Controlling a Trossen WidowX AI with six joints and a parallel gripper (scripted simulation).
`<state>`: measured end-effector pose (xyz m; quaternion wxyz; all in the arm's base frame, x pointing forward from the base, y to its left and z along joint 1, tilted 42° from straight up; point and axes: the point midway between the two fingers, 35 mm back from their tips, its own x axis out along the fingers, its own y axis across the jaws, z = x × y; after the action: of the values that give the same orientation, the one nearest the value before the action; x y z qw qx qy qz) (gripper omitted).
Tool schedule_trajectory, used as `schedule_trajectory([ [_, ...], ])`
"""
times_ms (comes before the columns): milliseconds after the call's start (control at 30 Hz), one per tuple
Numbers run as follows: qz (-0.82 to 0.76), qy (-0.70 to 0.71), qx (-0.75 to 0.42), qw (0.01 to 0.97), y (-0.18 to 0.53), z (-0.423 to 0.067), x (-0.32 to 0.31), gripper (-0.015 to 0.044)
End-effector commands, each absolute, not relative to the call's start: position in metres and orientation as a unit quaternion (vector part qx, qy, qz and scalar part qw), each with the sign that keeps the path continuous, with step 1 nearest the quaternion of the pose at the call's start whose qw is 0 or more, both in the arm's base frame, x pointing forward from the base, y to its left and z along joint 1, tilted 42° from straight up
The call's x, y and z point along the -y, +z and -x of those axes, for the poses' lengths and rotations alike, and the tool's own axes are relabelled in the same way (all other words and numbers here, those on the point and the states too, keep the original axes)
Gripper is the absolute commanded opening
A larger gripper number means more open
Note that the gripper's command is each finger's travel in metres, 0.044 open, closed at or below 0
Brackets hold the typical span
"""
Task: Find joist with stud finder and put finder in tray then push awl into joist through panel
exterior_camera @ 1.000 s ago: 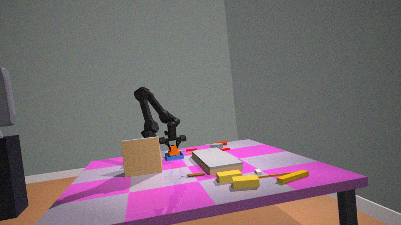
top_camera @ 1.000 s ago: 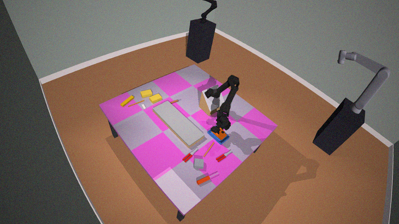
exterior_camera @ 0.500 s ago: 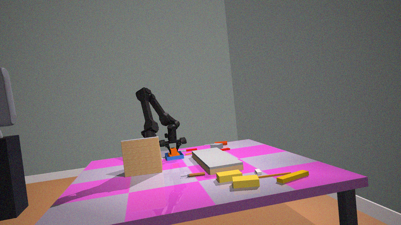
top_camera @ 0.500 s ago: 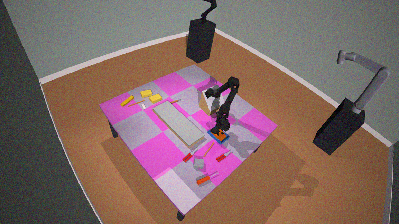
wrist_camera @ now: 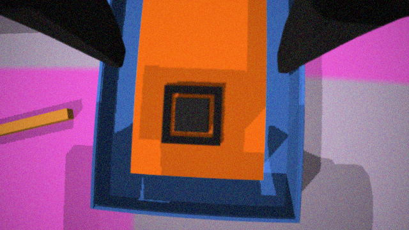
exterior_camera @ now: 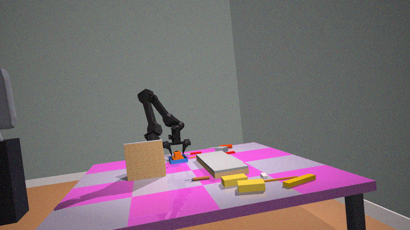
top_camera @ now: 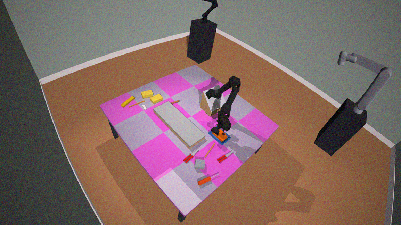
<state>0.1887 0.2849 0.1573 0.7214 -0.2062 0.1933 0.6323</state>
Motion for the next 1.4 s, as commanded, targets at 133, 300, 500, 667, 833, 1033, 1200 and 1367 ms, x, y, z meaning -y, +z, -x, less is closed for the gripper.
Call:
schedule_trajectory([
  [133, 0.206, 0.632, -0.182, 0.725, 0.222, -0.177, -0.232, 0.044],
  [300, 0.202, 0.617, -0.196, 0.734, 0.208, -0.195, -0.238, 0.044],
  [500, 0.161, 0.538, -0.309, 0.767, 0.165, -0.263, -0.2, 0.044],
  [667, 0.103, 0.459, -0.407, 0.783, 0.117, -0.315, -0.145, 0.044],
  [833, 0.048, 0.392, -0.484, 0.781, 0.065, -0.35, -0.084, 0.044],
  [1033, -0.043, 0.31, -0.56, 0.767, -0.005, -0.363, -0.003, 0.044],
  [1200, -0.115, 0.257, -0.602, 0.747, -0.057, -0.352, 0.053, 0.044],
  [1367, -0.196, 0.215, -0.638, 0.713, -0.116, -0.321, 0.107, 0.044],
])
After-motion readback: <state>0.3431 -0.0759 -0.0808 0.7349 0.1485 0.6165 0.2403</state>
